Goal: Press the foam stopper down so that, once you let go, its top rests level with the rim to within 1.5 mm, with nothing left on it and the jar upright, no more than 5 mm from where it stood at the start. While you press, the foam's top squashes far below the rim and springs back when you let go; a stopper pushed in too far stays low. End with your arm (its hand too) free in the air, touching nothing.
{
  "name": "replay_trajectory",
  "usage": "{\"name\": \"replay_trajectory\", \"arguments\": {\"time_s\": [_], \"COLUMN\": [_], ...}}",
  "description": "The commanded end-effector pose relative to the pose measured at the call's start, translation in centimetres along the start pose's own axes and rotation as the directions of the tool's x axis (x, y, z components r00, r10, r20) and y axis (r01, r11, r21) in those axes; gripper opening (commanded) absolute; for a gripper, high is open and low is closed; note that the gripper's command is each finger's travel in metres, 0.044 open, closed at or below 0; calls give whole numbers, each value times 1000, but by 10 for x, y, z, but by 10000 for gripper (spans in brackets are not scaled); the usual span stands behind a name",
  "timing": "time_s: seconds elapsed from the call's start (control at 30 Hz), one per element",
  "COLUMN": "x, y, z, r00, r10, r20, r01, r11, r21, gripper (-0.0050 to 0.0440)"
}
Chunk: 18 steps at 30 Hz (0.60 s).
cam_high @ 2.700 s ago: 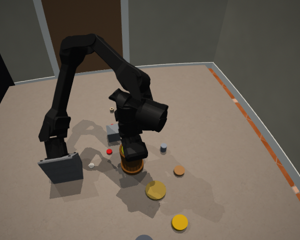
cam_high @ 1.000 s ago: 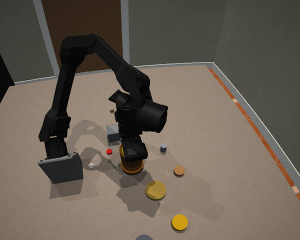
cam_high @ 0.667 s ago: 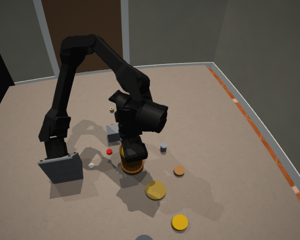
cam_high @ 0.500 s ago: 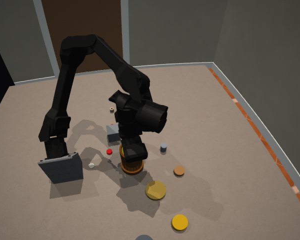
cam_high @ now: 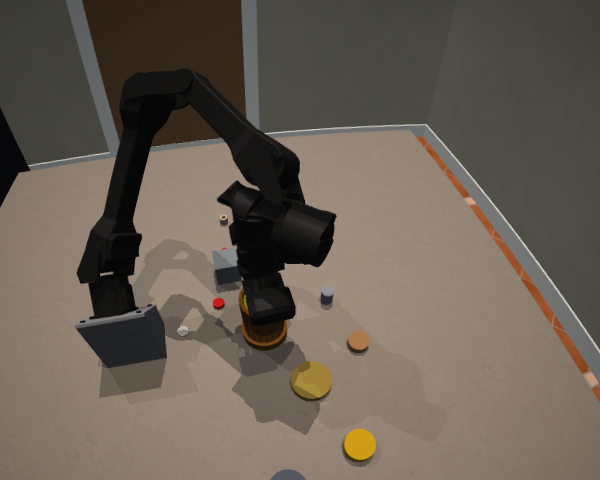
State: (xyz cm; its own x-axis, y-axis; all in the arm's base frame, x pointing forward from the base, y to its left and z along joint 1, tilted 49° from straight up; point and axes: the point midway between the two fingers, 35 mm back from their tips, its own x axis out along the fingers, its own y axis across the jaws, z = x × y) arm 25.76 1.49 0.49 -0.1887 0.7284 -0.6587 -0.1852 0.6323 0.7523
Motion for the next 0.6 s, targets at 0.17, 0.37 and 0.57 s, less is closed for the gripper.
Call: {"name": "replay_trajectory", "arguments": {"time_s": [0.17,0.37,0.57], "x": [4,5,5], "y": [1,1,1], "z": [-2,-2,-2], "r00": [1000,1000,1000], "r10": [3,3,3], "r20": [-10,-10,-10], "r01": [-3,-3,-3], "r11": [1000,1000,1000], "r21": [4,4,4], "gripper": [0,0,0]}}
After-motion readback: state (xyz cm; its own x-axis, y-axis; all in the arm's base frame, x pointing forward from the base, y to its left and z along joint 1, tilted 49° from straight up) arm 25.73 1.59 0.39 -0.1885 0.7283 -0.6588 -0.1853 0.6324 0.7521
